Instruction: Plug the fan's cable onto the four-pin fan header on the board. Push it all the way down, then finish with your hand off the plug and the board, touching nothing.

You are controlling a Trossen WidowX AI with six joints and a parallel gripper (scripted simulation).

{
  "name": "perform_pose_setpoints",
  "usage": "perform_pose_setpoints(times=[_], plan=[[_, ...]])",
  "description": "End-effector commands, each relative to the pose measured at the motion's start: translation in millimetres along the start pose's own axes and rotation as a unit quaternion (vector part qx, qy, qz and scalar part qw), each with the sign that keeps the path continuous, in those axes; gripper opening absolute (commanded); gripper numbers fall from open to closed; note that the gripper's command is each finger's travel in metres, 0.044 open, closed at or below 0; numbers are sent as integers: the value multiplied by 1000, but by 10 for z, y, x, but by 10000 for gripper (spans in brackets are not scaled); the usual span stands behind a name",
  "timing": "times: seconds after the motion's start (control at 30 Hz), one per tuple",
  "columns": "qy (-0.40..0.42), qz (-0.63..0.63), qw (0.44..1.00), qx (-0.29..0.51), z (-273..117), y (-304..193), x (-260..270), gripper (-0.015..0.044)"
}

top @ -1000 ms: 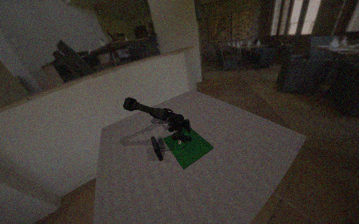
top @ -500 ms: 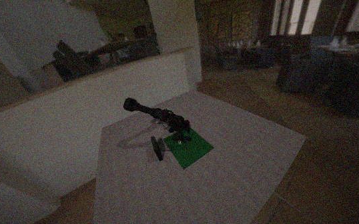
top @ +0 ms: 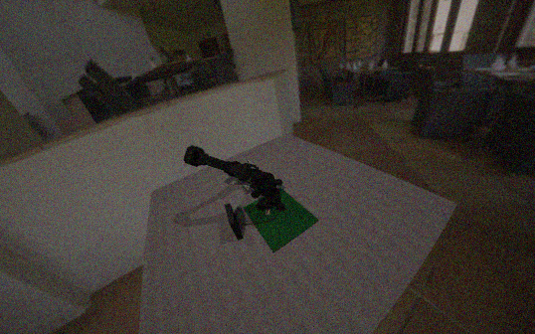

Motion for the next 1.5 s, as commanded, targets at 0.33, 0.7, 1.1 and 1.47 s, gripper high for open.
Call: perform_pose_setpoints(times=[0.33, 0.7, 1.1, 1.47], plan=[[-2, 0, 1000, 0, -133, -94, 14, 0], [-5, -1, 1000, 1, -430, -254, 28, 0], [-5, -2, 1000, 0, -792, -380, 33, 0], [-6, -46, 999, -6, -900, -418, 35, 0]])
Point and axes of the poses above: the point midway between the two fingers, 35 mm back from their tips, its own z axis out along the fingers, its own x axis across the jaws, y = z × x, the point moved 4 cm from there along -z, back along the fingers, and after that the axes turned 7 degrees about -z, right-handed, at the moved point
